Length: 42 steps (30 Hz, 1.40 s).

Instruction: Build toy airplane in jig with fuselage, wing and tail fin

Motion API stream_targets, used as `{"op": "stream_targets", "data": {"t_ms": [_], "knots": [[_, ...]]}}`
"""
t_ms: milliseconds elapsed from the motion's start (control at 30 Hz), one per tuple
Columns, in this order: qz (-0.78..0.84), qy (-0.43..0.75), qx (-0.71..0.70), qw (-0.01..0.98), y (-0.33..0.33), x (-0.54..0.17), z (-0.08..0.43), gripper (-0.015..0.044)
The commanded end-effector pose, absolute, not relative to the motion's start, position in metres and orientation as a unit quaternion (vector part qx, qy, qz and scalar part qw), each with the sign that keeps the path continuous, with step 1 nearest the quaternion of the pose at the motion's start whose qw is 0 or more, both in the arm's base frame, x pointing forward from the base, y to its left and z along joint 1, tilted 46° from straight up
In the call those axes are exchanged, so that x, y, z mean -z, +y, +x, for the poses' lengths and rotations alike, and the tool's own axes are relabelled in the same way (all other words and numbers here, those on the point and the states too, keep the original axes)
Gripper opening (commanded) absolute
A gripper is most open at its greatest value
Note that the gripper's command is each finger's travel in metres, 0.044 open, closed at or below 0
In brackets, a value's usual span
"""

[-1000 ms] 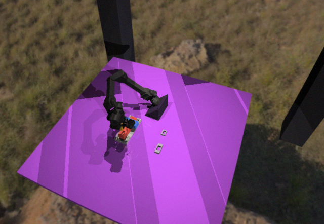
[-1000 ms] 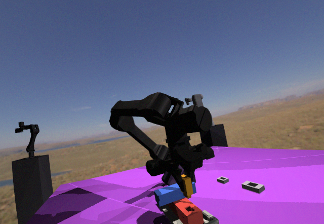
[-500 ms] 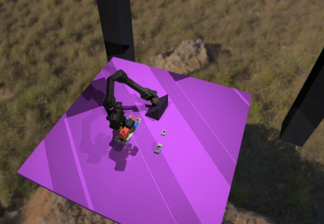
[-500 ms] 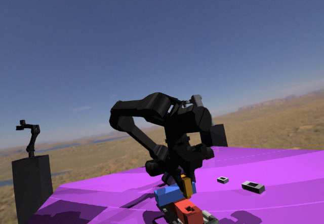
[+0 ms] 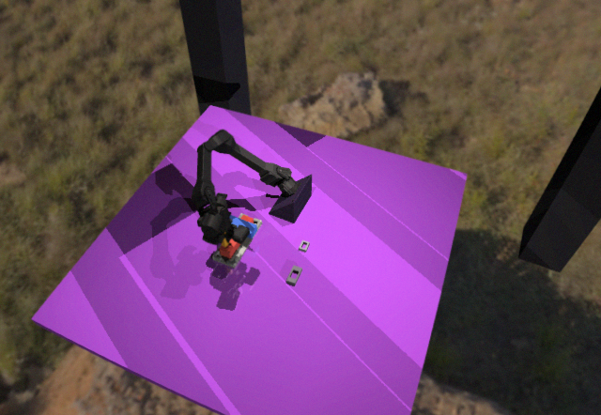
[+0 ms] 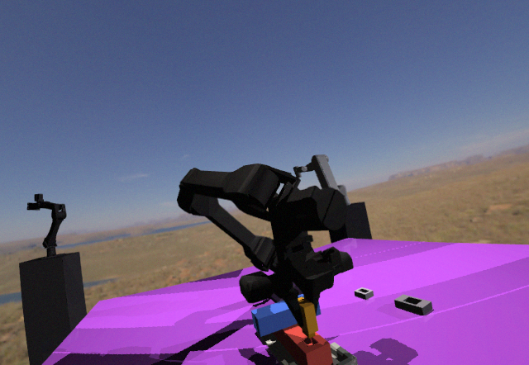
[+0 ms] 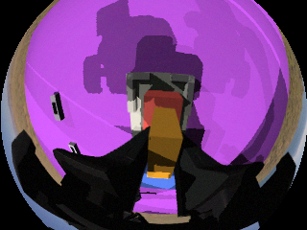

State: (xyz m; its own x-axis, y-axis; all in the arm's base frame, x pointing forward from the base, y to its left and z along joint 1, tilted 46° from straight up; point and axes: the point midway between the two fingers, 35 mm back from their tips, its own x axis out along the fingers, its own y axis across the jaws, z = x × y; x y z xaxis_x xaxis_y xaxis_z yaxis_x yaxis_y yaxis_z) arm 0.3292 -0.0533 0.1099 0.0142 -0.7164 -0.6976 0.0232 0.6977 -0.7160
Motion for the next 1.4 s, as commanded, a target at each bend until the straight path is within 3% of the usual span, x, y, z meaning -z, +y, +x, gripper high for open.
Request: {"op": "stream_targets", "data": {"t_ms": [0, 1367], "knots": [[-0.274, 0.646, 0.280, 0.655, -0.0584, -0.1048, 0.3269, 0.0065], [-0.275, 0.645, 0.280, 0.655, -0.0662, -0.0971, 0.3267, 0.0065]]}}
